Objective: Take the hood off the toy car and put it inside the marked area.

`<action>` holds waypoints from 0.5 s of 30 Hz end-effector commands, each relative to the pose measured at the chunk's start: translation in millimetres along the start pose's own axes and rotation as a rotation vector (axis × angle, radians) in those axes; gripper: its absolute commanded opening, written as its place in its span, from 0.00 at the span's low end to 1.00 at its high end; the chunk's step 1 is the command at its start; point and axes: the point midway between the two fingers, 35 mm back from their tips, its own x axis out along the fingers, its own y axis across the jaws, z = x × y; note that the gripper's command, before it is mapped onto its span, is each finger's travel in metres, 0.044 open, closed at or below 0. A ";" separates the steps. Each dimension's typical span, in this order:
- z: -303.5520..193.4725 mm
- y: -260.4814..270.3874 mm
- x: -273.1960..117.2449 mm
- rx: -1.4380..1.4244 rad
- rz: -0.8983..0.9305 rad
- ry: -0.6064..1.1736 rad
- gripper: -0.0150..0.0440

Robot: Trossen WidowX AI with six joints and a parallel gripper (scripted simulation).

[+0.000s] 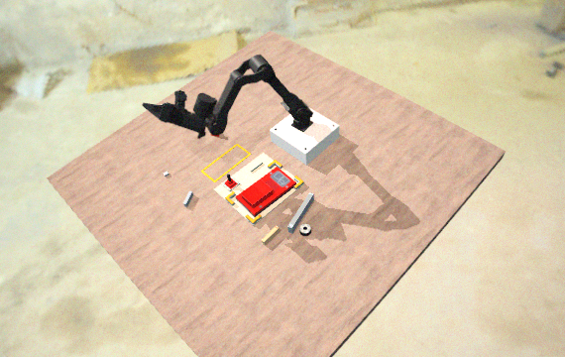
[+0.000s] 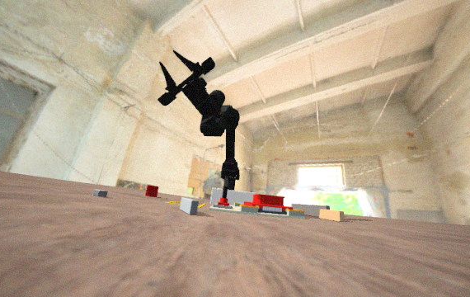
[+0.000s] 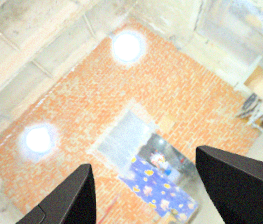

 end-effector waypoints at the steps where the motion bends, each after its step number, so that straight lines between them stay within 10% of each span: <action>1: -2.0 0.5 -0.2 -0.004 -0.001 0.009 0.67; 8: -75.2 18.2 -19.7 -0.150 -0.016 0.345 0.98; 15: -141.7 31.3 -69.9 -0.308 -0.012 0.722 1.00</action>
